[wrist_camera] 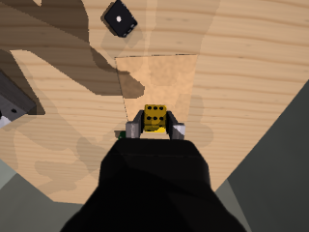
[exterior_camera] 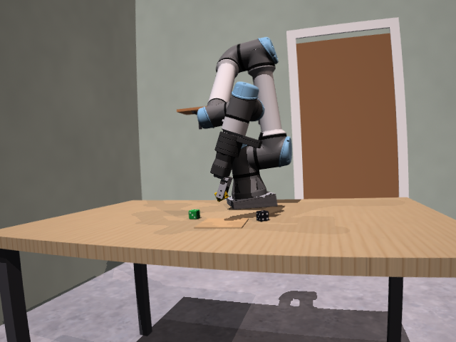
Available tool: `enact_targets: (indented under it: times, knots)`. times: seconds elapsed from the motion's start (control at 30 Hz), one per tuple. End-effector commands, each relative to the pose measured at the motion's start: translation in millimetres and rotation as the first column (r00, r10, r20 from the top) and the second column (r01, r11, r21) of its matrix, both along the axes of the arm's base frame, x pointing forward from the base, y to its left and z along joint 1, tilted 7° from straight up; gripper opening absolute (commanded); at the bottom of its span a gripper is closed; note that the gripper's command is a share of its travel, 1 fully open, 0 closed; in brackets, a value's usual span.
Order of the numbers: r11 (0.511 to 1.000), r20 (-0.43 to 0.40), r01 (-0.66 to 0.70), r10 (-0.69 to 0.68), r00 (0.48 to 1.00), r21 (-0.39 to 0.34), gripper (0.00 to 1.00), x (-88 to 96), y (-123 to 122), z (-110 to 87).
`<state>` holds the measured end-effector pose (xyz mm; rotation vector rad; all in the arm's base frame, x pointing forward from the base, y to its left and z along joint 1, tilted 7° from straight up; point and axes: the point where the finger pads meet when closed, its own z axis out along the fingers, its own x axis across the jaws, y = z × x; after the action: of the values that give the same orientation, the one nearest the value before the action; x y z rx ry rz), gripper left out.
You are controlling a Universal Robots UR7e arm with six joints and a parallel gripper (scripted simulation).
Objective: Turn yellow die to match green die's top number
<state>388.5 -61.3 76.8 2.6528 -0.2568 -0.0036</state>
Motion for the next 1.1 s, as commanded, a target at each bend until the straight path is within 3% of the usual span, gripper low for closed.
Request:
enact_targets:
  times: [0.0, 0.4, 0.7, 1.07]
  knots:
    - [0.997, 0.021, -0.009, 0.007, 1.0, 0.082, 0.57, 0.7, -0.9, 1.6]
    - [0.993, 0.028, -0.012, 0.009, 1.0, 0.114, 0.57, 0.7, -1.2, 1.8]
    - [0.966, 0.046, -0.021, 0.01, 0.999, 0.256, 0.57, -0.7, -2.7, 0.4]
    - [0.937, 0.076, -0.035, 0.009, 0.997, 0.347, 0.57, 0.5, -3.8, 3.0]
